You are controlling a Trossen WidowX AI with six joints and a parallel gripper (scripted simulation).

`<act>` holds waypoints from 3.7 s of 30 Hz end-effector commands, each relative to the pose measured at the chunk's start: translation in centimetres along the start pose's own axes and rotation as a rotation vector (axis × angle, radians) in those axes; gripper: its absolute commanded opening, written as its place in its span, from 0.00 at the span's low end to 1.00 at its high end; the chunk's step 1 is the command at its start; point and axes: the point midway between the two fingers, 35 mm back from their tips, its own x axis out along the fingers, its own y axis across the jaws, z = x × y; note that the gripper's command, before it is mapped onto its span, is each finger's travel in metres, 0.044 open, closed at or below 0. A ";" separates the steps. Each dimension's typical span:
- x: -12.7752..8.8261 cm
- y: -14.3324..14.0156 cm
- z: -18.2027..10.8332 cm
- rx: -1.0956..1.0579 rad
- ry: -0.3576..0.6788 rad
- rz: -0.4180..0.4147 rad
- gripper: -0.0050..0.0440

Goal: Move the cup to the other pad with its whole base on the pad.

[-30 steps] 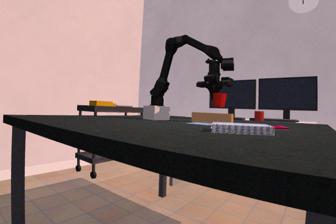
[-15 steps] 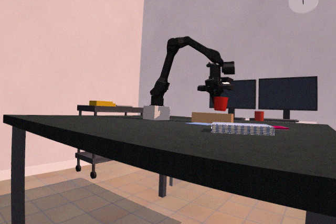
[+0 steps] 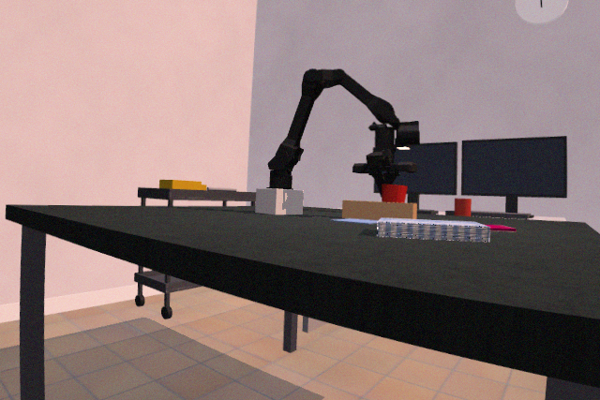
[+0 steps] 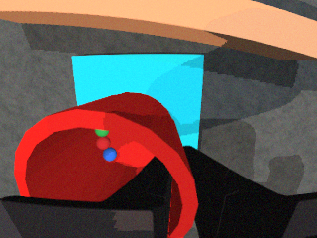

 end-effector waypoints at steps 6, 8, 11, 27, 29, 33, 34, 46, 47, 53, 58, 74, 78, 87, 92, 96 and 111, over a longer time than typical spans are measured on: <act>2.3 -0.3 0.0 0.004 -0.001 -0.013 0.10; 2.4 -0.3 0.0 0.004 -0.001 -0.013 0.10; 2.4 -0.3 0.0 0.004 -0.001 -0.013 0.10; 2.1 -0.3 0.1 0.003 -0.003 -0.007 0.10; 2.1 -0.3 0.1 0.003 -0.003 -0.007 0.15; 2.1 -0.3 0.1 0.003 -0.003 -0.007 0.25; 2.1 -0.3 0.1 0.003 -0.003 -0.007 0.30; 2.1 -0.3 0.1 0.003 -0.003 -0.007 0.36; 2.1 -0.3 0.1 0.003 -0.003 -0.007 0.36; 1.7 -0.2 0.0 0.003 -0.003 -0.007 0.36; 0.5 -0.2 0.0 0.003 -0.002 -0.009 0.36; -2.8 -0.9 0.3 0.004 -0.001 -0.012 0.36; -3.0 -1.1 0.4 0.004 -0.001 -0.013 0.36; -2.5 -1.1 0.4 0.004 -0.007 -0.020 0.51; -2.5 -1.1 0.4 0.004 -0.007 -0.020 0.75; -3.2 -1.0 0.4 0.004 -0.007 -0.020 0.95; -8.6 -1.3 0.6 0.004 -0.001 -0.014 1.00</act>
